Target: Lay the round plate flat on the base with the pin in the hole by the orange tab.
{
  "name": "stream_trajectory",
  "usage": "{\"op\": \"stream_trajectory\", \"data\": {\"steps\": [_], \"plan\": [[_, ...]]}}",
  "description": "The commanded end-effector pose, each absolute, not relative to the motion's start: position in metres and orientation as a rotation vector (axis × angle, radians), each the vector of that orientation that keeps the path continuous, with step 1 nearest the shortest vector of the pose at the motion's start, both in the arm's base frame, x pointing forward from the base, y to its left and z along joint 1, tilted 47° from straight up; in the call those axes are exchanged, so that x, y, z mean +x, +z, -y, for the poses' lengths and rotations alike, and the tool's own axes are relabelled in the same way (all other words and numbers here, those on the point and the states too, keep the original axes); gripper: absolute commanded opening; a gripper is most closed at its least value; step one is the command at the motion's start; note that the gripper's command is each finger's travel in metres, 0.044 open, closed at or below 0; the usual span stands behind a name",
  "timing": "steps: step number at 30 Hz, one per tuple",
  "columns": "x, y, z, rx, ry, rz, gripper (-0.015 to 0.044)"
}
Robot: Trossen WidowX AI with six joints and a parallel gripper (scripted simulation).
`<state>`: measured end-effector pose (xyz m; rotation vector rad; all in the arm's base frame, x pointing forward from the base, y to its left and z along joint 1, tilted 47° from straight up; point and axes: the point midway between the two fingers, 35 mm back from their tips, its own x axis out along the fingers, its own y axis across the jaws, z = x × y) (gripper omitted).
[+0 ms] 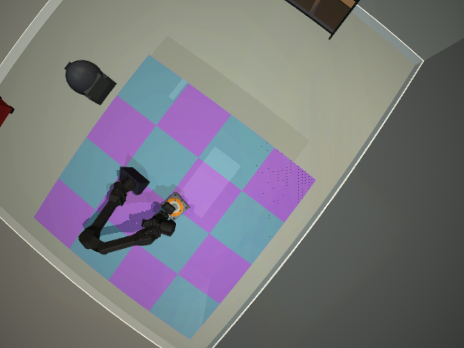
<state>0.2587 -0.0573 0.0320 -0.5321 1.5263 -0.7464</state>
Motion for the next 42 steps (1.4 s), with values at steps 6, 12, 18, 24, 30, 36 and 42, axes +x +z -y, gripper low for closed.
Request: {"op": "stream_trajectory", "data": {"steps": [6,12,18,24,30,36,42], "plan": [[0.254,0.008,0.078,-0.550,-0.733,-1.537,0.0000],[0.253,-0.002,0.091,-0.552,-0.736,-1.536,0.0000],[0.249,-0.003,0.090,-0.552,-0.736,-1.537,0.0000],[0.241,-0.004,0.088,-0.552,-0.736,-1.537,0.0000],[0.234,-0.006,0.085,-0.552,-0.735,-1.537,0.0000],[0.229,-0.008,0.083,-0.552,-0.735,-1.538,0.0000],[0.225,-0.010,0.080,-0.552,-0.735,-1.538,0.0000]]}}
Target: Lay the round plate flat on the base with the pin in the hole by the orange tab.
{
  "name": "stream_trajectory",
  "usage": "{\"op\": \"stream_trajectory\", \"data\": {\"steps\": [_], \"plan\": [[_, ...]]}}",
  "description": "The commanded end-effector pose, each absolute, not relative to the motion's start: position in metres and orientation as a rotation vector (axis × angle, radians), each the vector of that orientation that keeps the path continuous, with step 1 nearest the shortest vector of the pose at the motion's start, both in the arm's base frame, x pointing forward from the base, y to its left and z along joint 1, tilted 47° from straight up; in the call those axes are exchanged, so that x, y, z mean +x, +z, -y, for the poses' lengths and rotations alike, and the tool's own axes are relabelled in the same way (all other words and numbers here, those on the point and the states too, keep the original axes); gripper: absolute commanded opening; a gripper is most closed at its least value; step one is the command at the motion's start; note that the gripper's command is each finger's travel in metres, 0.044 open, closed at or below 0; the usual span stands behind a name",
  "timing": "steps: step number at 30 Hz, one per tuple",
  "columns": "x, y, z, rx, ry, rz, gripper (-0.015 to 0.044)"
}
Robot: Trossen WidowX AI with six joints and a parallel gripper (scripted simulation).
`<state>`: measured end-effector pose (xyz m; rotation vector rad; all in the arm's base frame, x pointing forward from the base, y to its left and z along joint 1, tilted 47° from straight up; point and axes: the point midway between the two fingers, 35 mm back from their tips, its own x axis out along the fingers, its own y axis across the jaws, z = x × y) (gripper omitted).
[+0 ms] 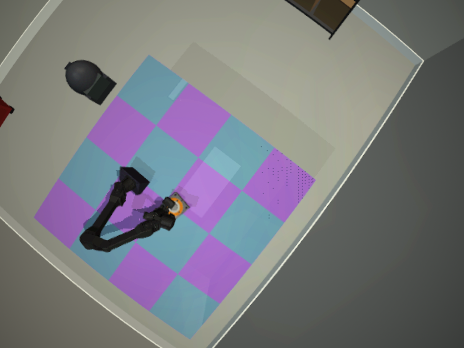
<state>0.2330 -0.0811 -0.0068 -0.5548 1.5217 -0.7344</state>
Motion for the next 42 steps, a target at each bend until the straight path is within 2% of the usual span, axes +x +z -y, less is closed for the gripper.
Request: {"op": "stream_trajectory", "data": {"steps": [1,42], "plan": [[0.224,-0.011,0.080,-0.552,-0.735,-1.538,0.0000],[0.211,-0.037,0.052,-0.551,-0.734,-1.538,0.0000]]}}
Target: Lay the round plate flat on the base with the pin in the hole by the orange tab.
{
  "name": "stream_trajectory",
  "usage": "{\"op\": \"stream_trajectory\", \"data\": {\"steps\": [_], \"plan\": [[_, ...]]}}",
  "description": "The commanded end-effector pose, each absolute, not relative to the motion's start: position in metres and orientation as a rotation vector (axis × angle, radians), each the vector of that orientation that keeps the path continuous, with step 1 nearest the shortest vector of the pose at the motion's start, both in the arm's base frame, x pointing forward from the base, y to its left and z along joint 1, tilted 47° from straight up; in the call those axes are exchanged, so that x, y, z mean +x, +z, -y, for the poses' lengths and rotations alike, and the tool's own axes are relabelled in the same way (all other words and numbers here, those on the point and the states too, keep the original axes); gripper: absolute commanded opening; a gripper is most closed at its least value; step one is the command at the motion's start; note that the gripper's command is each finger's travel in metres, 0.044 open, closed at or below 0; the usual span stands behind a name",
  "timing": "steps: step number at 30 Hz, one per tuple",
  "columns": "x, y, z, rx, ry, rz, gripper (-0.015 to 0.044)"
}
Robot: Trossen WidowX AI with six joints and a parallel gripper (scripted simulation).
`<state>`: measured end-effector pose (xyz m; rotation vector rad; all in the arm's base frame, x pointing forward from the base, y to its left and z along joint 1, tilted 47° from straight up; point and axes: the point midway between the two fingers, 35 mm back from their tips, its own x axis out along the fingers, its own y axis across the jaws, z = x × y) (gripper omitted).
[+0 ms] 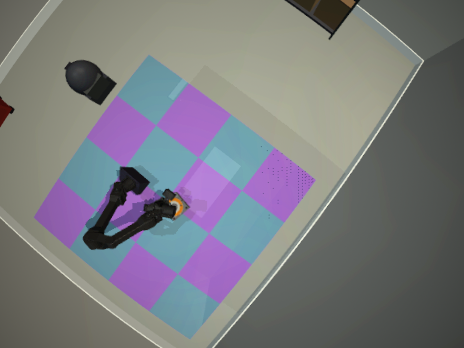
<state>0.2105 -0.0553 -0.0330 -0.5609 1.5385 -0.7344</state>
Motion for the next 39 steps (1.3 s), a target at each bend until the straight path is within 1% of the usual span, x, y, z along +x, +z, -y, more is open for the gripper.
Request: {"op": "stream_trajectory", "data": {"steps": [1,20,39], "plan": [[0.211,-0.038,0.051,-0.551,-0.734,-1.538,0.0000],[0.217,-0.053,0.035,-0.550,-0.733,-1.538,0.0000],[0.234,-0.066,0.020,-0.548,-0.732,-1.537,0.0000]]}}
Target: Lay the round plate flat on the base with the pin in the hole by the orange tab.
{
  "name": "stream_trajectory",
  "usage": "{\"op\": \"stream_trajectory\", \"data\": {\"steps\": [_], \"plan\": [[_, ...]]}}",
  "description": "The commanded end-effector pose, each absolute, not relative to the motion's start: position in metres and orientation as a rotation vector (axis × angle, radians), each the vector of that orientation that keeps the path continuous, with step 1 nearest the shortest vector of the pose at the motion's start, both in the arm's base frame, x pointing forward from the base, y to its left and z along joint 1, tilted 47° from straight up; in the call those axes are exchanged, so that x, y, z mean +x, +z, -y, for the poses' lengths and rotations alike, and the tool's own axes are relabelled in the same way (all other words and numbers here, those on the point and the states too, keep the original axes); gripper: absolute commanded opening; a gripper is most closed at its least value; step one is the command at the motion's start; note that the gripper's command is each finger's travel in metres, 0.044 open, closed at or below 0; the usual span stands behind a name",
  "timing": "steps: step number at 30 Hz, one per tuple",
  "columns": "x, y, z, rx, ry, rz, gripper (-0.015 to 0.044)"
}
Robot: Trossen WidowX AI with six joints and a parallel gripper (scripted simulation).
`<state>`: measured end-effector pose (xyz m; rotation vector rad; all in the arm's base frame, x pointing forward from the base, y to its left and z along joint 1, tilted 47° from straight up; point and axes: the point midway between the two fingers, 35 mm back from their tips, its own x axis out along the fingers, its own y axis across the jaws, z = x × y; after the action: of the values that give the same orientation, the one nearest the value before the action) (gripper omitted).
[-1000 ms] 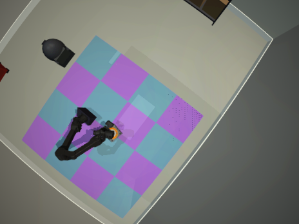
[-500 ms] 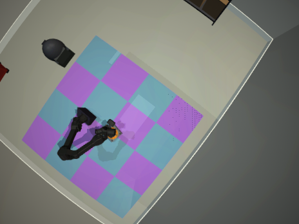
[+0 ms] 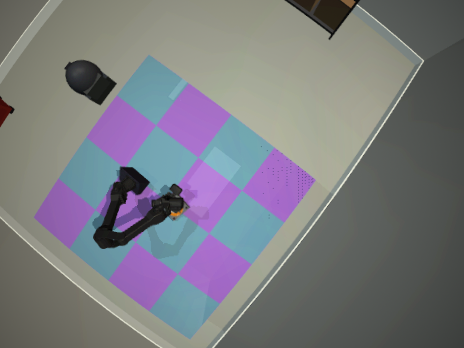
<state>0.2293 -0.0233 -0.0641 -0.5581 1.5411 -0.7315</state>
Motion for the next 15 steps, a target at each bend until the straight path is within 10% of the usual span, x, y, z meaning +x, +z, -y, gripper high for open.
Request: {"op": "stream_trajectory", "data": {"steps": [1,15], "plan": [[0.235,-0.067,0.019,-0.548,-0.732,-1.537,0.0000],[0.250,-0.072,0.015,-0.548,-0.732,-1.536,0.0000]]}}
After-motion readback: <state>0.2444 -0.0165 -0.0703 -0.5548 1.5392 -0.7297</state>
